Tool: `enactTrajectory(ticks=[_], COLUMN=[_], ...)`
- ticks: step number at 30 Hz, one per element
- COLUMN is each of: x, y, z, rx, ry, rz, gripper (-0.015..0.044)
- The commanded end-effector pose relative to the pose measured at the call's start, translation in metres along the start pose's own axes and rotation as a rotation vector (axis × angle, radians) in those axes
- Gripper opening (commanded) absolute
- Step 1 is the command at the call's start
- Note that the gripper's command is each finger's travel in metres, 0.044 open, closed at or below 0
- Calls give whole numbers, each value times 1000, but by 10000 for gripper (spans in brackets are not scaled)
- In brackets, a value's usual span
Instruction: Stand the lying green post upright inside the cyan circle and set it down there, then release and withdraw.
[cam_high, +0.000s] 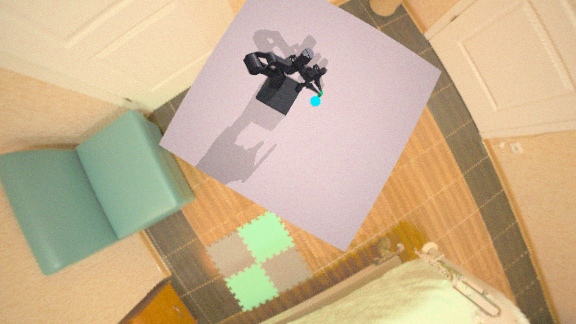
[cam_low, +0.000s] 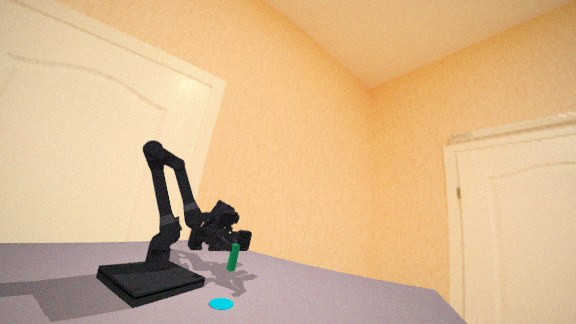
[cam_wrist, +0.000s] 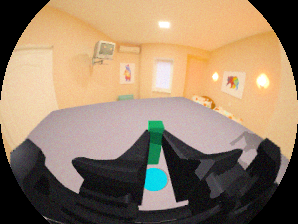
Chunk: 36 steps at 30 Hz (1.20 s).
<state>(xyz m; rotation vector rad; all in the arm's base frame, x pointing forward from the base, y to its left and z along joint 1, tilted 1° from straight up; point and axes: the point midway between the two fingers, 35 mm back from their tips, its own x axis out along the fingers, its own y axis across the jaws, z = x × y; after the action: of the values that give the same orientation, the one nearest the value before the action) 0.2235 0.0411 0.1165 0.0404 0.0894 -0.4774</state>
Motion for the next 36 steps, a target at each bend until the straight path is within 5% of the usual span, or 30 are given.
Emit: enactTrajectory(ticks=[1,36], x=[1,4], y=[0,-7], z=[-6,-55], rx=[2,-10], ry=[0,13], rz=[-8,-37], gripper=[23,23])
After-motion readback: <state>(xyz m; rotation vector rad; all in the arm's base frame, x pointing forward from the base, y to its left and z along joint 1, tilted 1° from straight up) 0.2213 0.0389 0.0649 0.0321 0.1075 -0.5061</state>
